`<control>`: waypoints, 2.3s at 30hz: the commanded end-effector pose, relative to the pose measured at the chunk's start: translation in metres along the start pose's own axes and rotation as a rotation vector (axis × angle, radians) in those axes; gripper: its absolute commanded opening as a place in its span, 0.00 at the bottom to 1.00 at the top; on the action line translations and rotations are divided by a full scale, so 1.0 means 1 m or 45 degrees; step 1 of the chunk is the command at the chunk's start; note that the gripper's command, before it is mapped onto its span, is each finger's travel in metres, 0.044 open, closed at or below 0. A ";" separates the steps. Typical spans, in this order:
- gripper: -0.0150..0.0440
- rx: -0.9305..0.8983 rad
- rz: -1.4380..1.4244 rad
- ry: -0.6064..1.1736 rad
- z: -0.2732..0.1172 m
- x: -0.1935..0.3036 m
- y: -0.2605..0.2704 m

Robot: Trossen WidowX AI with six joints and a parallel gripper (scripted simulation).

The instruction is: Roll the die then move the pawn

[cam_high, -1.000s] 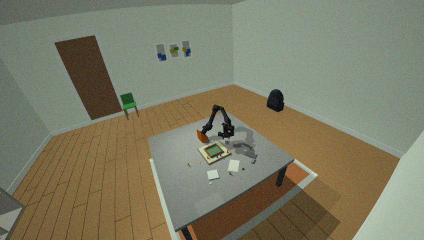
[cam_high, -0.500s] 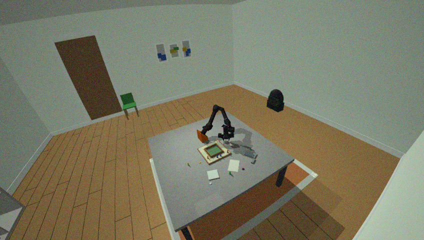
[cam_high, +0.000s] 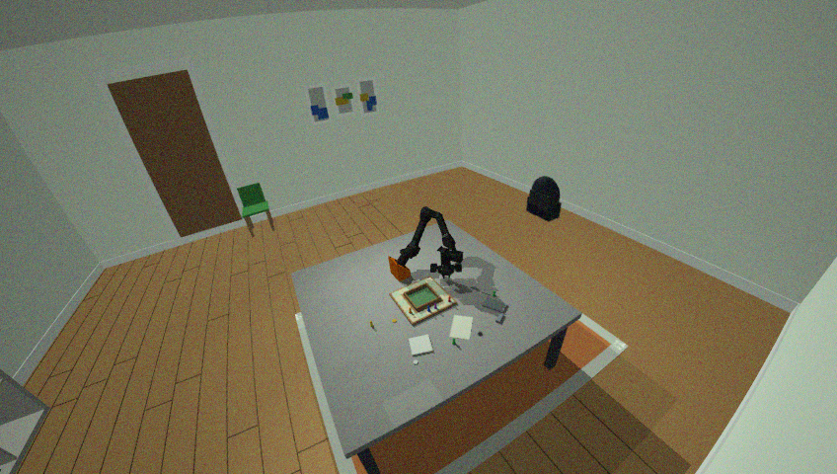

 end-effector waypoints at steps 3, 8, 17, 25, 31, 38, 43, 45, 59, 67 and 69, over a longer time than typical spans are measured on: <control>0.25 0.017 0.003 -0.012 -0.015 -0.005 0.000; 0.25 0.029 0.002 -0.017 -0.039 -0.011 -0.001; 0.25 0.033 0.004 -0.015 -0.084 -0.012 -0.003; 0.25 0.015 0.007 -0.007 -0.120 -0.007 -0.005; 0.25 0.023 0.056 -0.015 -0.120 -0.015 -0.010; 0.25 0.057 0.283 -0.048 -0.117 -0.048 -0.031; 0.25 0.054 0.449 -0.050 -0.112 -0.071 -0.049; 0.25 0.053 0.515 -0.050 -0.110 -0.080 -0.057; 0.25 0.032 0.977 -0.041 -0.095 -0.130 -0.120; 0.25 0.015 1.233 -0.027 -0.084 -0.149 -0.160; 0.25 0.013 1.254 -0.025 -0.083 -0.150 -0.163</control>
Point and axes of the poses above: the point midway between the two fingers, 35 mm back from their tips, its own z axis out along the fingers, its own y axis across the jaws, x = y × z, the point moved 6 cm from there along -z, back along the fingers, and after that the axes turned 9 degrees about -z, right-handed, at the moved point
